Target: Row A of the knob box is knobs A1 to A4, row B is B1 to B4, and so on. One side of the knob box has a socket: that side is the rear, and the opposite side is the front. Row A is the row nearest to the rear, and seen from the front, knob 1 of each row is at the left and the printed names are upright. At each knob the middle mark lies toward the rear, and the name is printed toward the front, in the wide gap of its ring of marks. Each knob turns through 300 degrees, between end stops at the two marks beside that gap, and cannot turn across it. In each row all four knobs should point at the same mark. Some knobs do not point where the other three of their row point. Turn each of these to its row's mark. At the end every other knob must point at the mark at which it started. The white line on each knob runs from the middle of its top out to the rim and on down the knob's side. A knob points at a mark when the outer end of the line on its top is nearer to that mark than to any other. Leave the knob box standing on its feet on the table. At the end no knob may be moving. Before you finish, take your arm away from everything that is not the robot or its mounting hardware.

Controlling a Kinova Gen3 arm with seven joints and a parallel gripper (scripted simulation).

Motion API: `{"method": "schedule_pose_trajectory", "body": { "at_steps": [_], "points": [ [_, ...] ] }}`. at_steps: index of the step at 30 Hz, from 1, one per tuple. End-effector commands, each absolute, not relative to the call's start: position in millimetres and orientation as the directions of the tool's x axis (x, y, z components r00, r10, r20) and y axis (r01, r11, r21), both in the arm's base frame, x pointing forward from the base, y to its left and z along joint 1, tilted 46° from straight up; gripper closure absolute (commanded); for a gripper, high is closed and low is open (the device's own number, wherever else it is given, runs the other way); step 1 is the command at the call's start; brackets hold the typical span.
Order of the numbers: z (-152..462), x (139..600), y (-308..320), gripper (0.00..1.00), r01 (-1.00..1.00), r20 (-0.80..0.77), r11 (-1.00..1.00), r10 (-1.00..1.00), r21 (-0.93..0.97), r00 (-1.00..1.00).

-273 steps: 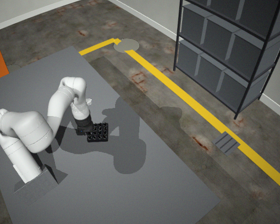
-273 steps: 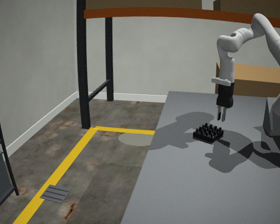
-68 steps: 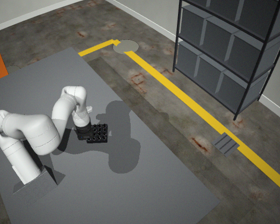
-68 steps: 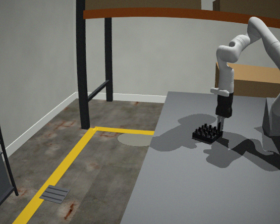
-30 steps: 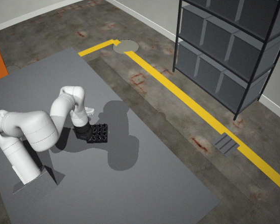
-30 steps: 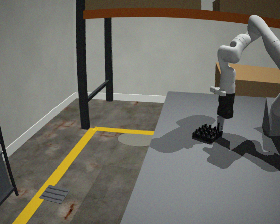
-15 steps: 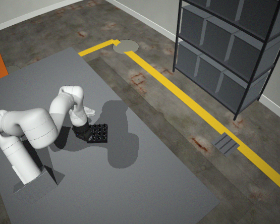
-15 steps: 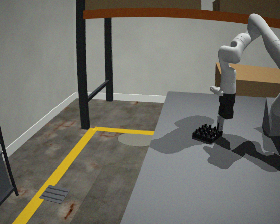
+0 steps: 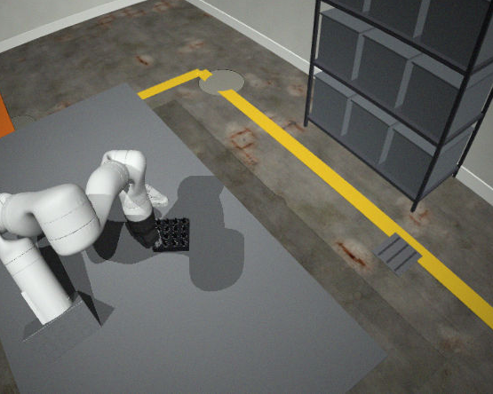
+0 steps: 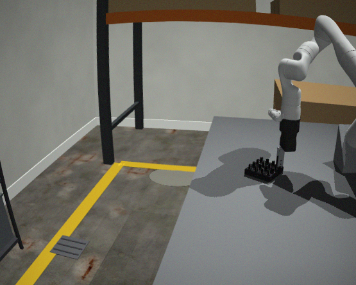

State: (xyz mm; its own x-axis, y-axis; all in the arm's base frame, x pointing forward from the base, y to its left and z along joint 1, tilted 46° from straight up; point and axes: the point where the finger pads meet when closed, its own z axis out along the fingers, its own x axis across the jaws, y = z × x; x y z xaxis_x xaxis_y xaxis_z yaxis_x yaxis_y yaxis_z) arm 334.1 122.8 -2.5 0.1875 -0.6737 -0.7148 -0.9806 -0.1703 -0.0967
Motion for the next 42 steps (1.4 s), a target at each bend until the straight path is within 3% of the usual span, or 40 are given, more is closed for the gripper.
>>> {"method": "schedule_pose_trajectory", "body": {
  "at_steps": [1, 42],
  "points": [
    [-2.2, 334.6, 122.2, 0.70, -0.986, -0.714, -0.150, -0.682, -0.075, 0.158],
    [-2.2, 334.5, 122.2, 0.70, -0.926, -0.651, 0.224, -0.661, 0.304, -0.373]
  ]
}}
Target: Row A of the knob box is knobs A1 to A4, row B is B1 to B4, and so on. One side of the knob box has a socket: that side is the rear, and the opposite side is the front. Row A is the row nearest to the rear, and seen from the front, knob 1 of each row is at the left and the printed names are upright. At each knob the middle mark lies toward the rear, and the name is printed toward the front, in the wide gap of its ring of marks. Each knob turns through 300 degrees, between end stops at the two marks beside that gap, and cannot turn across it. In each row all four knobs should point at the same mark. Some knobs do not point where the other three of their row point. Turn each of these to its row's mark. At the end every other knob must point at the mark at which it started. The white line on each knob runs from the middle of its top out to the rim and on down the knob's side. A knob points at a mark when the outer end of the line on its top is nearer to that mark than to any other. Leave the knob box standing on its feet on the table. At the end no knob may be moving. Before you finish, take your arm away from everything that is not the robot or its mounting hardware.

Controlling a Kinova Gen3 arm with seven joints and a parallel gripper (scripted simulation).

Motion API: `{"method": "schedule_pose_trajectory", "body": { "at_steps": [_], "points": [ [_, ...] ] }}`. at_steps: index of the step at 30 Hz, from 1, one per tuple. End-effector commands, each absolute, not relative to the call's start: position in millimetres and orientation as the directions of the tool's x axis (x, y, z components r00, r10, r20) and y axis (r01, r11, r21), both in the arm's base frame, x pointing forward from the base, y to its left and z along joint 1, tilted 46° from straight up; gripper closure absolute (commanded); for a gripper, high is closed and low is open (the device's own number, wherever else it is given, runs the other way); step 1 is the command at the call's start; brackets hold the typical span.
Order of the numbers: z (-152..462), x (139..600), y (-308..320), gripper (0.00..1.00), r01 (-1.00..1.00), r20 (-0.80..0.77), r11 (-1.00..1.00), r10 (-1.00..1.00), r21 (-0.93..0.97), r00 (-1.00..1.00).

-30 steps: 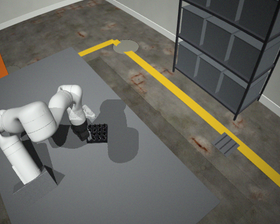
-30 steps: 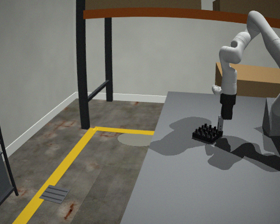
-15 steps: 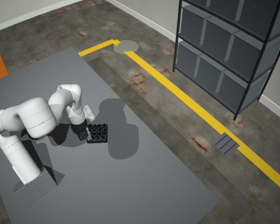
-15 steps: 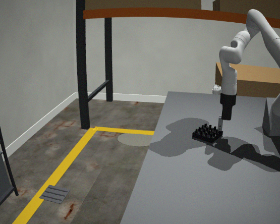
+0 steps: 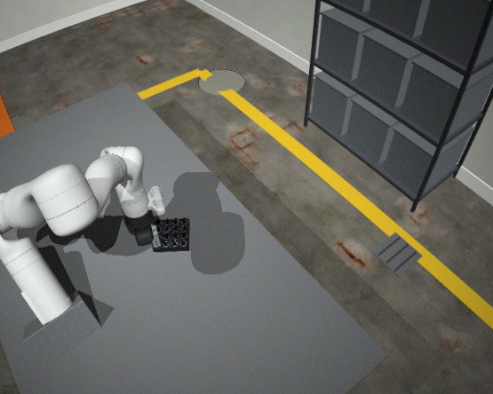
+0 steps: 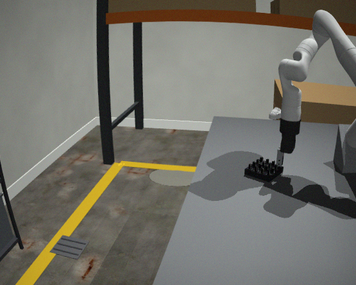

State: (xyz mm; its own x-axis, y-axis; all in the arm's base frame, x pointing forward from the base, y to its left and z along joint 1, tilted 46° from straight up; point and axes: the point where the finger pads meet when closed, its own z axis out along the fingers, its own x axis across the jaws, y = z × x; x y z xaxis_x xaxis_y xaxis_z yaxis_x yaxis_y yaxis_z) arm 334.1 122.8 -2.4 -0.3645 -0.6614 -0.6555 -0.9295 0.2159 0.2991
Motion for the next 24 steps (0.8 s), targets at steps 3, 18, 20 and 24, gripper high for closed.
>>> {"method": "schedule_pose_trajectory", "body": {
  "at_steps": [3, 18, 20, 24],
  "points": [
    [-2.2, 334.5, 122.2, 0.70, -0.912, -0.639, 0.248, -0.653, 0.327, -0.407],
    [-2.2, 334.5, 122.3, 0.70, -0.853, -0.592, 0.329, -0.616, 0.406, -0.519],
    [-2.2, 334.5, 122.3, 0.70, -0.845, -0.586, 0.338, -0.611, 0.415, -0.532],
    [-2.2, 334.5, 122.3, 0.70, -0.830, -0.575, 0.354, -0.602, 0.431, -0.555]
  ]
}}
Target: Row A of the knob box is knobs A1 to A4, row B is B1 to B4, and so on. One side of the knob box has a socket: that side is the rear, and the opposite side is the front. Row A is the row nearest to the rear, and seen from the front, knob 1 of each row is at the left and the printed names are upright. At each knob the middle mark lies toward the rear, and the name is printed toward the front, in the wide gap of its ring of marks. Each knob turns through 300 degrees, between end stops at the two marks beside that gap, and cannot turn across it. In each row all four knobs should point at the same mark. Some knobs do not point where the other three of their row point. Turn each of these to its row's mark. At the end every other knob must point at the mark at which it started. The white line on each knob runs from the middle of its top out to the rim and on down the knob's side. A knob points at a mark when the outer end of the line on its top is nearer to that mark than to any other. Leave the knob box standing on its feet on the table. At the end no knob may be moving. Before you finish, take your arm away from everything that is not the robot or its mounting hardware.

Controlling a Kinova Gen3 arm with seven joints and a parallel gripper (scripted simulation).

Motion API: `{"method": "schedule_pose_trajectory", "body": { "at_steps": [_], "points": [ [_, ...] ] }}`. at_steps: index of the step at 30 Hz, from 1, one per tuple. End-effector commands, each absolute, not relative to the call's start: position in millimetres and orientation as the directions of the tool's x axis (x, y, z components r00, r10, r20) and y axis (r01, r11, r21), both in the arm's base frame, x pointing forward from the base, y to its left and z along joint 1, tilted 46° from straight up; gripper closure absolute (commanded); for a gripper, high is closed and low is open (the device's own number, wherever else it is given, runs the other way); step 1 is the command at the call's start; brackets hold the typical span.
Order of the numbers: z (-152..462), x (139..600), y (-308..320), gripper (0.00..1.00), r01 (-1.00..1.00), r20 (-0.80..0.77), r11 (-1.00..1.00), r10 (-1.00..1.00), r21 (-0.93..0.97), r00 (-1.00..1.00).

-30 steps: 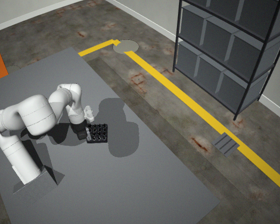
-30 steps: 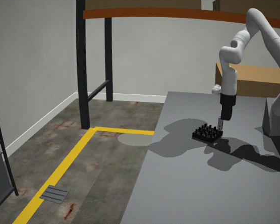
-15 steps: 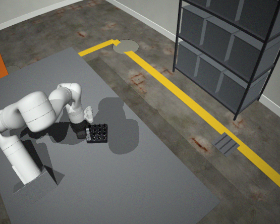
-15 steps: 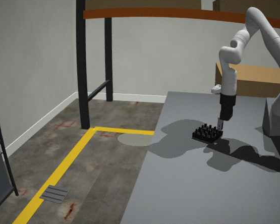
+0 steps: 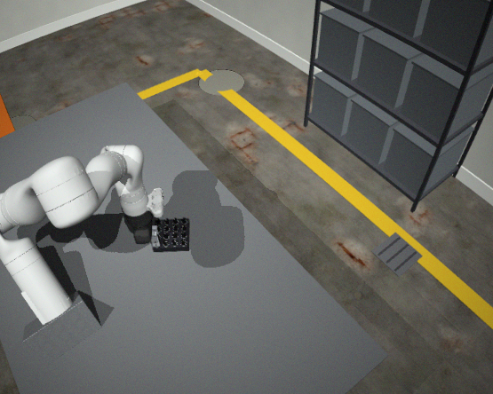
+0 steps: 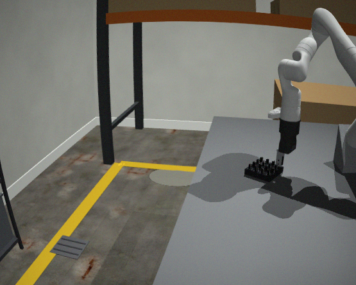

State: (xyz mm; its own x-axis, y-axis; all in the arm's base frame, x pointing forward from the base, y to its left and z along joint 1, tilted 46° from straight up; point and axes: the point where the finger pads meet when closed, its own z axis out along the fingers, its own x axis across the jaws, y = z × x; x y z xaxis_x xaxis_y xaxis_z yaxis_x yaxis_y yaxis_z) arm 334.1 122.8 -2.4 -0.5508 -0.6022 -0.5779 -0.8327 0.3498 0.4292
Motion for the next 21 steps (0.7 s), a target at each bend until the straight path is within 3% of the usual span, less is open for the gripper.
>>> {"method": "schedule_pose_trajectory", "body": {
  "at_steps": [1, 21],
  "points": [
    [-2.2, 334.5, 122.3, 0.70, -0.827, -0.572, 0.358, -0.600, 0.434, -0.560],
    [-2.2, 334.6, 122.3, 0.70, -0.791, -0.545, 0.394, -0.577, 0.468, -0.609]
  ]
}}
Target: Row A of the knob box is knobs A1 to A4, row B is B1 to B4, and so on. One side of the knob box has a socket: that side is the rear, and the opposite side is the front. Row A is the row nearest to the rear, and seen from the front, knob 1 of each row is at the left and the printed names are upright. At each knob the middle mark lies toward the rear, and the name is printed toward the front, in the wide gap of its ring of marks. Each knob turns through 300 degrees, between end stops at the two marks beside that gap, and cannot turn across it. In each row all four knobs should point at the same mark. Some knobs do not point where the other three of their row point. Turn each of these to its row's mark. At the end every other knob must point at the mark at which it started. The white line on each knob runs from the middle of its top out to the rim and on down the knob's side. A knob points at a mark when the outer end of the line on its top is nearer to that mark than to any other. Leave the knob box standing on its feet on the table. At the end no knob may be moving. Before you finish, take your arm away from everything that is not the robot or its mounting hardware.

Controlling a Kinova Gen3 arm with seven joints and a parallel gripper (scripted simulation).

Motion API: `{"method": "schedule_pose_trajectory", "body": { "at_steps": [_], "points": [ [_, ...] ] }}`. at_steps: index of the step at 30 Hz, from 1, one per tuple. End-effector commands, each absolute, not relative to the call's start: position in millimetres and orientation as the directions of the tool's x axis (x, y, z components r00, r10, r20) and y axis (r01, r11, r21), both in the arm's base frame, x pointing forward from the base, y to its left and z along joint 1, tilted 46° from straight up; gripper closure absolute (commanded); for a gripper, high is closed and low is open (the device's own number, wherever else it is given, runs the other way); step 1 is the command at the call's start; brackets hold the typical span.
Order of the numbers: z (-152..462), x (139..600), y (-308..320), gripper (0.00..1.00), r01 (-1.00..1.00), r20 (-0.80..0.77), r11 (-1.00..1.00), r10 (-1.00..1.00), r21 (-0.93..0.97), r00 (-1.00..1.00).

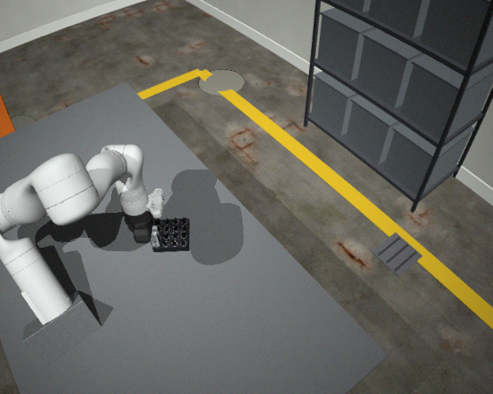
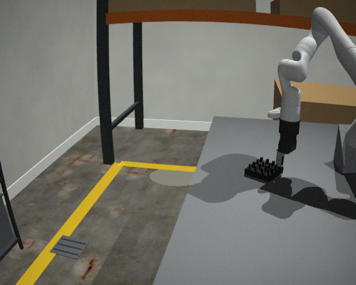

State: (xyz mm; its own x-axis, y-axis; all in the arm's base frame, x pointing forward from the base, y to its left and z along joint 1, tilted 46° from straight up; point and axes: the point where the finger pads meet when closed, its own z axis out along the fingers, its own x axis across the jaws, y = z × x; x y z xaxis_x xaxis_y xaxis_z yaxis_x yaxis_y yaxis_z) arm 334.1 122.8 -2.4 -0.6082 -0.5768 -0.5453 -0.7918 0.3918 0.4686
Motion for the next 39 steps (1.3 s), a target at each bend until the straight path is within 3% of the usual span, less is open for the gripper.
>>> {"method": "schedule_pose_trajectory", "body": {
  "at_steps": [1, 26, 27, 39],
  "points": [
    [-2.2, 334.6, 122.3, 0.70, -0.790, -0.544, 0.394, -0.576, 0.469, -0.610],
    [-2.2, 334.6, 122.3, 0.70, -0.788, -0.542, 0.397, -0.574, 0.471, -0.614],
    [-2.2, 334.6, 122.3, 0.54, -0.788, -0.542, 0.397, -0.574, 0.471, -0.614],
    [-2.2, 334.6, 122.3, 0.54, -0.788, -0.542, 0.397, -0.574, 0.471, -0.614]
  ]
}}
